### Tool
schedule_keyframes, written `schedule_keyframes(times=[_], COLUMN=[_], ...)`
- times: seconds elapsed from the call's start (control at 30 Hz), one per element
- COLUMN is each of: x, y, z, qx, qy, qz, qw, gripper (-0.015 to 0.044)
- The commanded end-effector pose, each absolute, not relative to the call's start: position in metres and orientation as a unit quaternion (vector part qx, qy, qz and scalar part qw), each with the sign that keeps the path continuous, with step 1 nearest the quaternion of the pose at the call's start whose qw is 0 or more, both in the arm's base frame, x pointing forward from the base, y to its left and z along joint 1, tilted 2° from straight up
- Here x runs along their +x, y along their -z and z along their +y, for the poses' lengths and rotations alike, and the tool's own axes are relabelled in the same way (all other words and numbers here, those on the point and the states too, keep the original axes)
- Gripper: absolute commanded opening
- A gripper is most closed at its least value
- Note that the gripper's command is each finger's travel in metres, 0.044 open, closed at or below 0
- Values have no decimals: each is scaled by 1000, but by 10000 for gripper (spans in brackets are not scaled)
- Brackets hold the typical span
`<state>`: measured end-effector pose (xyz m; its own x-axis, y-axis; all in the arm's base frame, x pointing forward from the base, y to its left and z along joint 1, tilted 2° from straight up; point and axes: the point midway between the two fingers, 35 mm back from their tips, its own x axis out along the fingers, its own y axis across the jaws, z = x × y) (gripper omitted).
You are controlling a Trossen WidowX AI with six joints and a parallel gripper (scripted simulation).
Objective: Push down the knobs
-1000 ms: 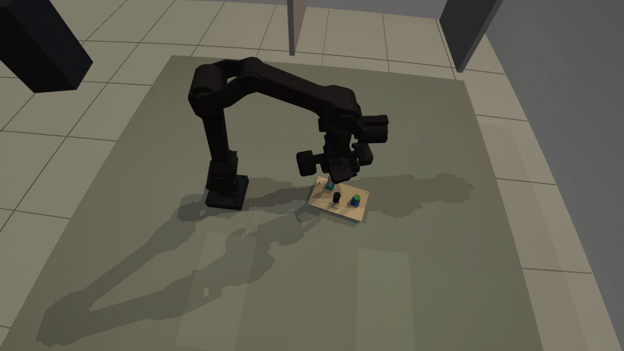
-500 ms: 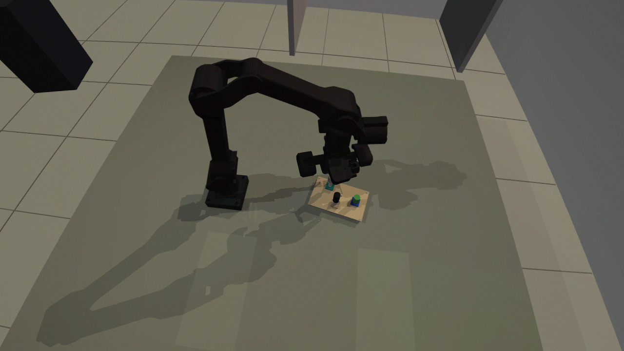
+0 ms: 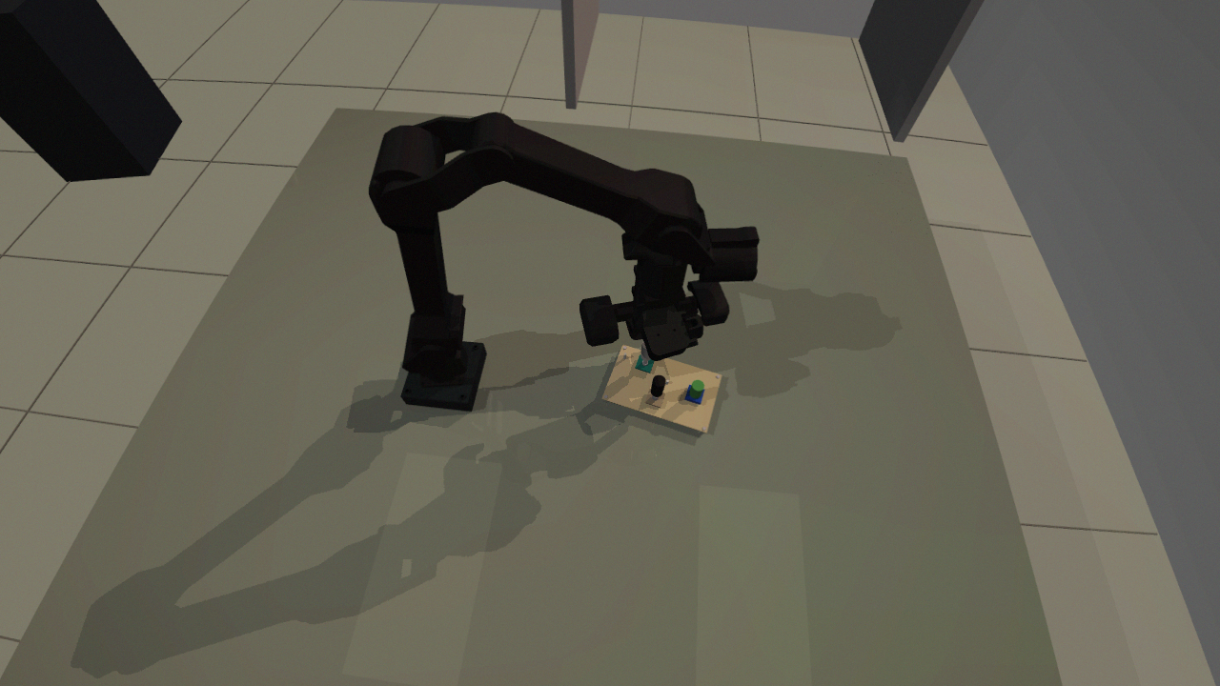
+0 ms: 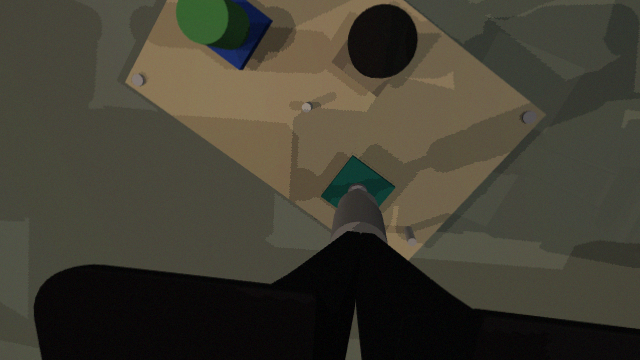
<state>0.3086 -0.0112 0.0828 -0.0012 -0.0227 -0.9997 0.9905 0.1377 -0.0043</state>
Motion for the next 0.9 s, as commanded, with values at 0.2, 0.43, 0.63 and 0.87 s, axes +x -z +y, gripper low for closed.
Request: schedule_keyframes(times=[0.2,0.43,0.63,0.87], x=[308,308,308,308], y=[-77,-77,-72,-71], z=[-11,-11,-11,-11], qx=[460,460,460,460], qy=[470,470,470,470], qz=[529,529,529,529], qw=[536,536,536,536], gripper=[0,0,0,0])
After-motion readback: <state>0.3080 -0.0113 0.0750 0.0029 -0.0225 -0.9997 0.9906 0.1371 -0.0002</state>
